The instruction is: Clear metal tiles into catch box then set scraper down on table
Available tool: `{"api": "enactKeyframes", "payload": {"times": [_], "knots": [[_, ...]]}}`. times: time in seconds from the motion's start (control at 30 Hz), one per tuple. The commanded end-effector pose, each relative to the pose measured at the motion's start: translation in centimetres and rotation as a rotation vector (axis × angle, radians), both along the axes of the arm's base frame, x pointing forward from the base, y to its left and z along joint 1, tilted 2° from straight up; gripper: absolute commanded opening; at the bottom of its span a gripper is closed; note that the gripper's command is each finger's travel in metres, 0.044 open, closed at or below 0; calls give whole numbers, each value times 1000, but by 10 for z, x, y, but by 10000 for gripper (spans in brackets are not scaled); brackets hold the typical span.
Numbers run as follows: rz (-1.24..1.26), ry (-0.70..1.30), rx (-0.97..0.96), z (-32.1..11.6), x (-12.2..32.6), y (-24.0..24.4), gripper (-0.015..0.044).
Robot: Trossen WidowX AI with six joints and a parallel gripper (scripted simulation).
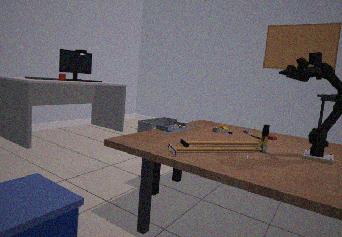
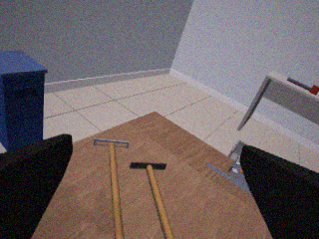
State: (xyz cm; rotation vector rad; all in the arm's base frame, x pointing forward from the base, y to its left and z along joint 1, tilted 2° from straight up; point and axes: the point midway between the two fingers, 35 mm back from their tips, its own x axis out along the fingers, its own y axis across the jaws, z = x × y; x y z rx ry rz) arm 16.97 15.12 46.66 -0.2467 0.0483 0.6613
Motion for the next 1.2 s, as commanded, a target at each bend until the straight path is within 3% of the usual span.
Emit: {"api": "enactKeyframes", "payload": {"times": [0.0, 1.17], "knots": [[32, -58, -15, 13, -3, 10, 440], [232, -437, -23, 96, -55, 71, 440]]}}
